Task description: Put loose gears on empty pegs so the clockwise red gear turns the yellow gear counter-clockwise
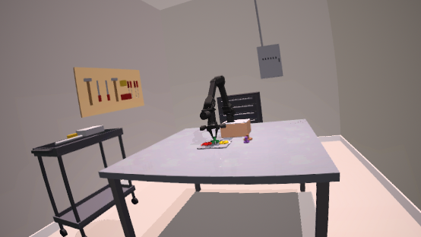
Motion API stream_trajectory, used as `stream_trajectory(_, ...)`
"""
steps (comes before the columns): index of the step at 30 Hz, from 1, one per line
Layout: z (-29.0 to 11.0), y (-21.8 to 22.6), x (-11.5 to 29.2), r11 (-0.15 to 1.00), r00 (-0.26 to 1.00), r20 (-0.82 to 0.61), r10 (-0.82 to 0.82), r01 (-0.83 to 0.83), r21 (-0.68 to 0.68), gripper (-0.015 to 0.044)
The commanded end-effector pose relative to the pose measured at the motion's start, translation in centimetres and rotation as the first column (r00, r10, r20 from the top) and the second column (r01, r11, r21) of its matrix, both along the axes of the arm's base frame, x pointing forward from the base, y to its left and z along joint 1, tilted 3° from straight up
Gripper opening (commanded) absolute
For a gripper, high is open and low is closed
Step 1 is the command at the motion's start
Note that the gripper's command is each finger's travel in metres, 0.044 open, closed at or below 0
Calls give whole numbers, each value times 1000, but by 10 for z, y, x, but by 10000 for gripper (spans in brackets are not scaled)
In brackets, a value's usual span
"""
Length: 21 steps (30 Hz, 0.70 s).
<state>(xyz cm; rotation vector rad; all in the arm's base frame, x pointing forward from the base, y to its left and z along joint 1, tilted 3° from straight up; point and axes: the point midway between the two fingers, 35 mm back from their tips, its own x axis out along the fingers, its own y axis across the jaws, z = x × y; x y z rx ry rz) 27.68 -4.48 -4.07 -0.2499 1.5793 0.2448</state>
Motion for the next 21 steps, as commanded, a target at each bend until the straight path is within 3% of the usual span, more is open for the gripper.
stream_trajectory(1, -1, 0, -1, 998, 998, -3, 67, -67, 0, 0)
stream_trajectory(9, -2, -2, 0, 984, 984, -3, 177, -177, 3, 0)
stream_trajectory(15, -3, 0, 0, 986, 986, -3, 164, -164, 3, 0)
stream_trajectory(21, 0, 0, 0, 995, 995, -3, 95, -95, 1, 140)
